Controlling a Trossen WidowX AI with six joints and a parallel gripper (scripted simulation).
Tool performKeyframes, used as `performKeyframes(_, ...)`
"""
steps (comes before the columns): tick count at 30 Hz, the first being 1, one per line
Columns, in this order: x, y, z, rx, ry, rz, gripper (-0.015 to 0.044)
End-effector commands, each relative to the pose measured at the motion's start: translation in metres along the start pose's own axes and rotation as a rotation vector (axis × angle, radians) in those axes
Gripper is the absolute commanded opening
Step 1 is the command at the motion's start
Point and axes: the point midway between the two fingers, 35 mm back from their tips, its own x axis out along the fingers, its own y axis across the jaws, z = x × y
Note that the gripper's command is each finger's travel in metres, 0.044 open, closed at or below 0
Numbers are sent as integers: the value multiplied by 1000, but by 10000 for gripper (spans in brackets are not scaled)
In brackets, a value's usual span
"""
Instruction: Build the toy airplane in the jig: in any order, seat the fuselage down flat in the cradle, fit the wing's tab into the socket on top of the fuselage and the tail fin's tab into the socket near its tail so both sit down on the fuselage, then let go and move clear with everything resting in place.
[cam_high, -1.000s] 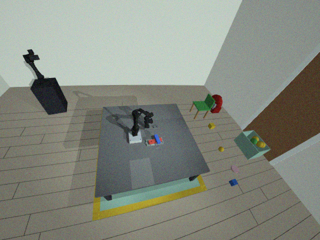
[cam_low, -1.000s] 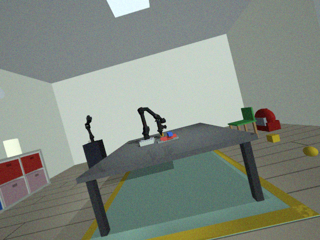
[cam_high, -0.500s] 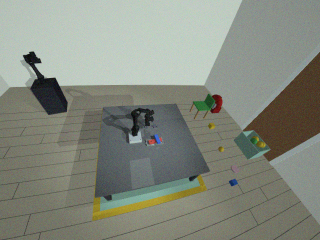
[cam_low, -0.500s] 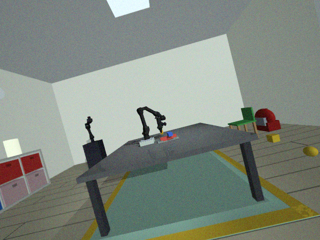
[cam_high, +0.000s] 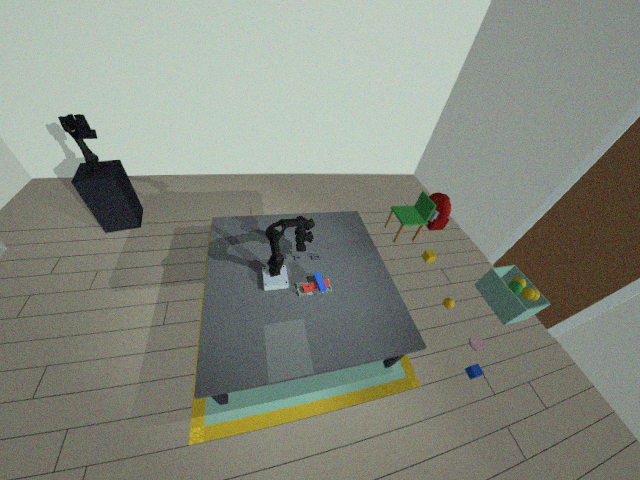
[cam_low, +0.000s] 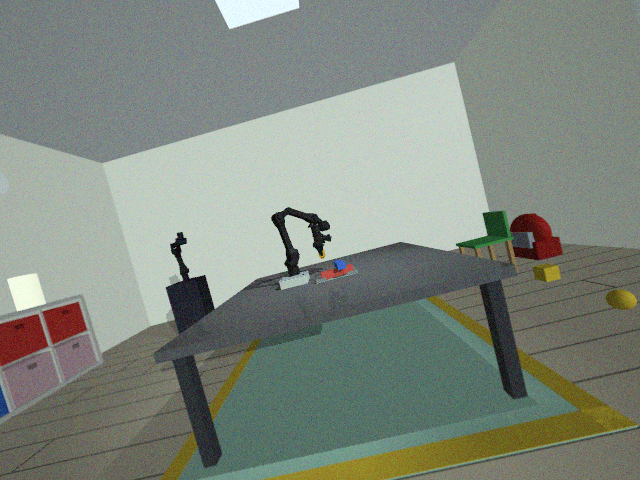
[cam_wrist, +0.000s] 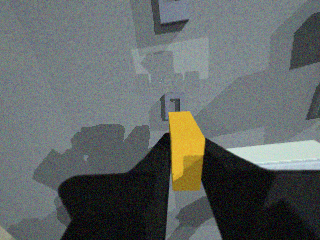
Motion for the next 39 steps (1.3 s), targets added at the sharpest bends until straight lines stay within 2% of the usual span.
performKeyframes(1,-14,0,0,-1,-10,6,0)
performKeyframes(13,-46,-5,-5,-1,-10,6,0)
performKeyframes(39,-32,-67,40,-58,-13,-3,0)
